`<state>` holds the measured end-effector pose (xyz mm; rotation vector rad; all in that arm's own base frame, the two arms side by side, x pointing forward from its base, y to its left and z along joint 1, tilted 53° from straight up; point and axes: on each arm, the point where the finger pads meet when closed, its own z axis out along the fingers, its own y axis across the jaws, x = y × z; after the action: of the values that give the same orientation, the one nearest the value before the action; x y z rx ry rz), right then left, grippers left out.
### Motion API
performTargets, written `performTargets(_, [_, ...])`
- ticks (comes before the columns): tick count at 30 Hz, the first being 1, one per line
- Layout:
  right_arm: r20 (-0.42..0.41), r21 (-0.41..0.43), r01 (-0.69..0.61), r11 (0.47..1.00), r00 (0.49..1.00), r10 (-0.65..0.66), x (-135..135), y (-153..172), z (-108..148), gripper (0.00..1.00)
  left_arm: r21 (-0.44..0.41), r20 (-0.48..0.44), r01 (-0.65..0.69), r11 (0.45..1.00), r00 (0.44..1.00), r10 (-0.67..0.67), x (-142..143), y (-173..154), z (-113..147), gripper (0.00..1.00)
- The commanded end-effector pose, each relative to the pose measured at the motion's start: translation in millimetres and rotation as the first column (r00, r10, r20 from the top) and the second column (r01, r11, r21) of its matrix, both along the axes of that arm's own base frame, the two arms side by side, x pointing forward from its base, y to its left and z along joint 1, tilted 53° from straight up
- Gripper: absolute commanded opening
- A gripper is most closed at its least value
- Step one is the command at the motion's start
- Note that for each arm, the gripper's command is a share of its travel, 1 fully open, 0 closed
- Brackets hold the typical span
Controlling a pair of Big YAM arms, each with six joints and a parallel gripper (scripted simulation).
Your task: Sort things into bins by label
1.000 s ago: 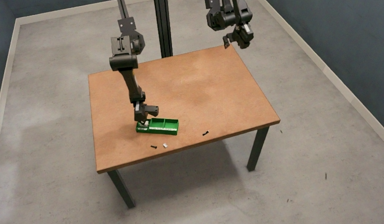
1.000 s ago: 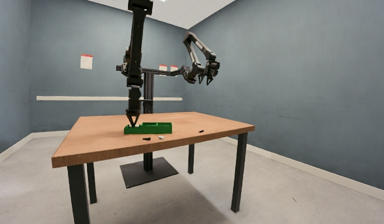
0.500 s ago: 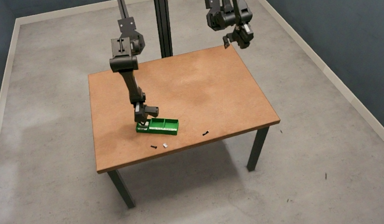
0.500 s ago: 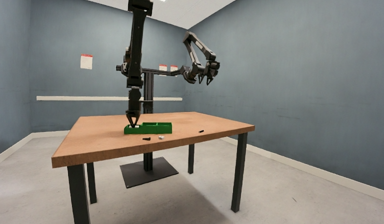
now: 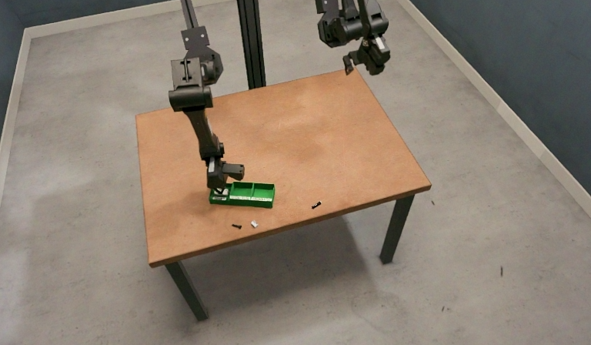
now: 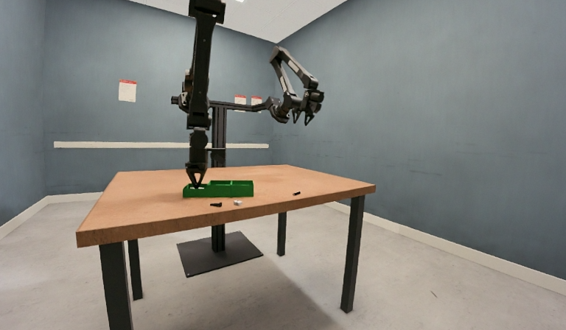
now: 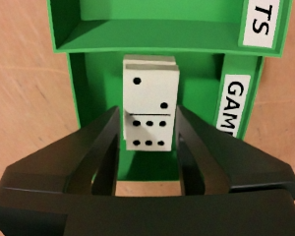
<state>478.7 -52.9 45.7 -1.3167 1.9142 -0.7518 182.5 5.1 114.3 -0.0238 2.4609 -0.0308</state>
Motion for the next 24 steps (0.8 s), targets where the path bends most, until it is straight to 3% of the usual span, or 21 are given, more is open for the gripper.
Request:
performTargets(1, [-0.005, 0.002, -0.001, 1.0, 1.0, 0.001, -2.7, 1.5, -2.5, 0.31, 0.002, 0.048, -0.004, 1.0, 0.999, 0.004, 3.7, 1.1, 26.8, 1.0])
performTargets(12, [-0.026, 0.01, -0.003, 1.0, 1.0, 0.003, -15.0, 6.4, -4.3, 0.31, 0.002, 0.048, -0.004, 1.0, 0.999, 0.004, 3.7, 1.1, 26.8, 1.0])
performTargets(24, [-0.01, 0.007, -0.002, 1.0, 1.0, 0.002, -27.0, 6.8, 12.0, 0.31, 0.002, 0.048, -0.004, 1.0, 0.999, 0.004, 3.7, 1.1, 26.8, 1.0])
